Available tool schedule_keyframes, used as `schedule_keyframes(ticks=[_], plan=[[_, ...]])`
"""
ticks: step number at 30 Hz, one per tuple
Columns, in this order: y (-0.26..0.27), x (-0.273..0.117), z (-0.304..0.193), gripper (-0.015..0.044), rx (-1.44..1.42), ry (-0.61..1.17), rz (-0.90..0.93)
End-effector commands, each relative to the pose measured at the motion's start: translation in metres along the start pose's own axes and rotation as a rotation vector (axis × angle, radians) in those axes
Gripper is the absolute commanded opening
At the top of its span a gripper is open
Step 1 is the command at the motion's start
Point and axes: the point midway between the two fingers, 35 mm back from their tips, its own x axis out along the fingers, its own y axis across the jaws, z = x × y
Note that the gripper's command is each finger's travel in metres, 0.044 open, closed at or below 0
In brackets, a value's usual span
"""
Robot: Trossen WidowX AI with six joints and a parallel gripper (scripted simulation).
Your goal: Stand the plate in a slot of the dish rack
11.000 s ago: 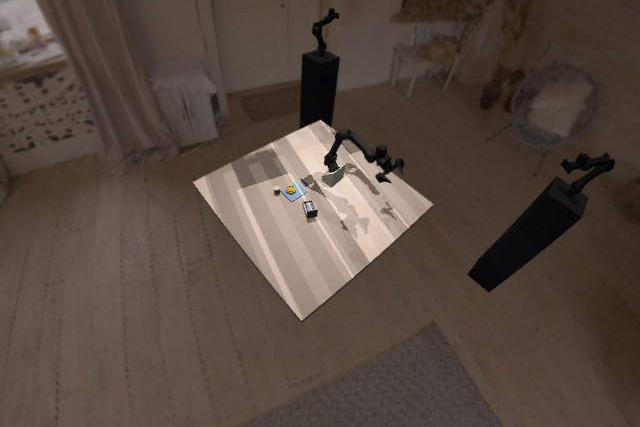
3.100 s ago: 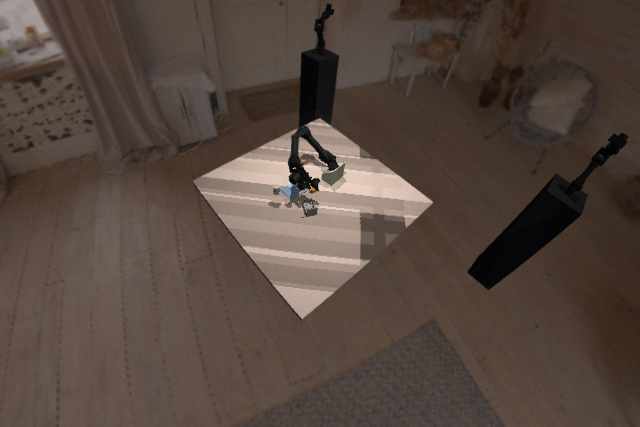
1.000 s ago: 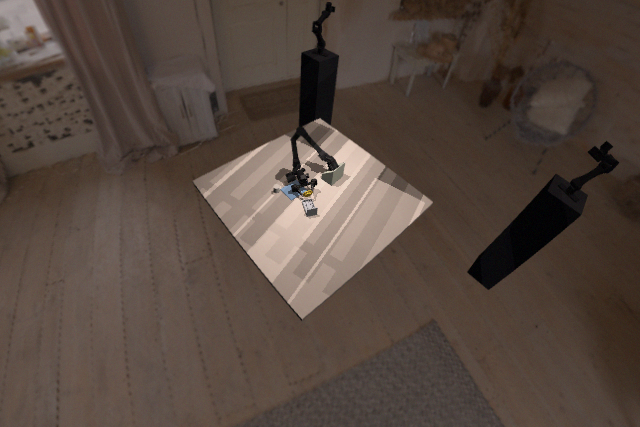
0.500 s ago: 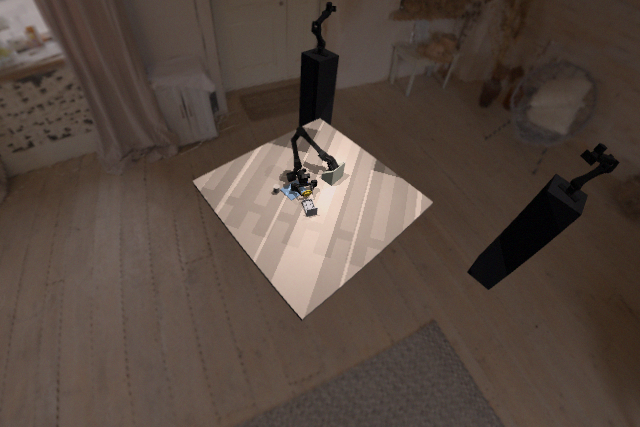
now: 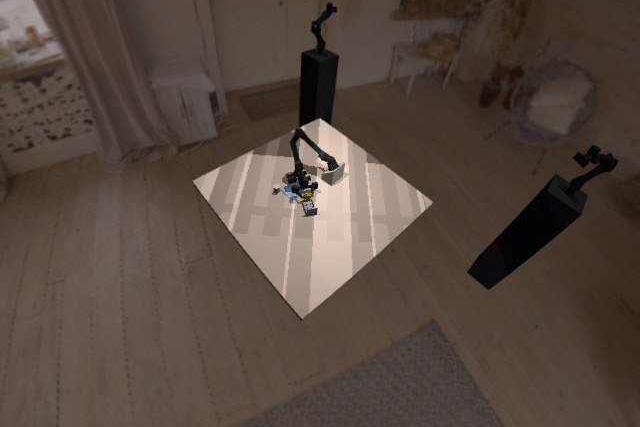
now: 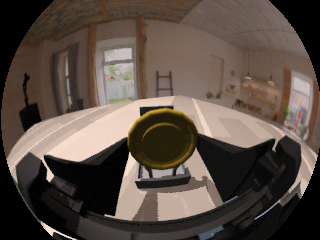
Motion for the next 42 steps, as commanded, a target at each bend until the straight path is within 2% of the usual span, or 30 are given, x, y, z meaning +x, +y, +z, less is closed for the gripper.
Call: schedule_keyframes(ticks=[1,14,21,34,42], plan=[[0.001,0.002,0.001,0.0,0.004,0.0,0.002],[0.001,0.02,0.002,0.0,-0.003,0.0,-0.002],[0.002,0.023,-0.019,0.0,-0.006,0.001,-0.006],[0.005,0.022,-0.014,0.0,0.007,0.008,0.002],[0.004,0.022,-0.014,0.021,0.002,0.008,0.001]])
